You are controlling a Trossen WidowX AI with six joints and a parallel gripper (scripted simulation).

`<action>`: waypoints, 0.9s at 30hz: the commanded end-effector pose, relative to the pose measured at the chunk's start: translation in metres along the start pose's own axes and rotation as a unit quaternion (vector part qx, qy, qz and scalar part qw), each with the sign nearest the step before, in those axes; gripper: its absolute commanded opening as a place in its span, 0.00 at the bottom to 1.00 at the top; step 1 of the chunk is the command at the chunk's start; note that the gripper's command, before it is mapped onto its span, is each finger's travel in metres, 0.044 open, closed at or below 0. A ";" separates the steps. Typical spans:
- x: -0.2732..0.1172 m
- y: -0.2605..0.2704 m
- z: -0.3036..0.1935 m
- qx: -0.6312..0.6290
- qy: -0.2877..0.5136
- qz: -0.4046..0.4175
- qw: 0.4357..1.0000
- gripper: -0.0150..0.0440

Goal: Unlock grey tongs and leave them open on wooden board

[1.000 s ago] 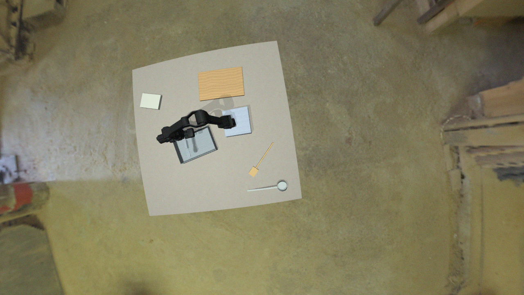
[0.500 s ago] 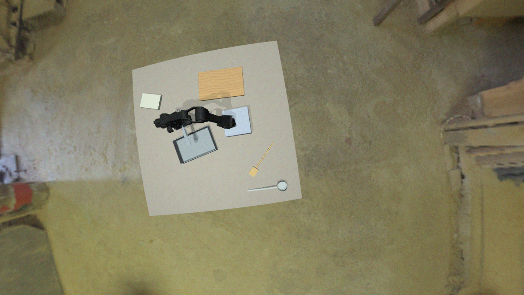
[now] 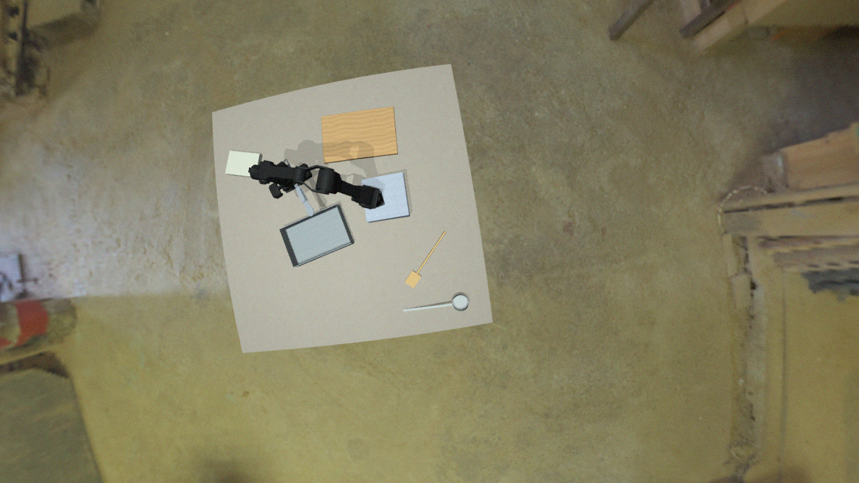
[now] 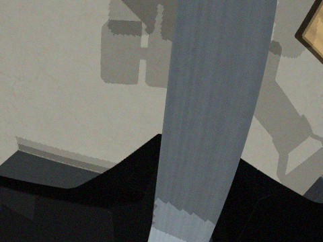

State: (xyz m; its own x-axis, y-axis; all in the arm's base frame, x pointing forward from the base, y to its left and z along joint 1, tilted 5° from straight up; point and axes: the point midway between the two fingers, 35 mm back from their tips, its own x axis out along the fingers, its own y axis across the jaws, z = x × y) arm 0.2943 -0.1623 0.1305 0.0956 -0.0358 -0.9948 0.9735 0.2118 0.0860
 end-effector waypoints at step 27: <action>-0.011 -0.098 0.086 -0.127 -0.005 -0.001 0.992 0.00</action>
State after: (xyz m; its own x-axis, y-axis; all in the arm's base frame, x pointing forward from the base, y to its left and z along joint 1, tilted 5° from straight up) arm 0.2282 -0.2529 0.1375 0.0948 -0.0457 -0.9944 0.9048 0.4205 0.0669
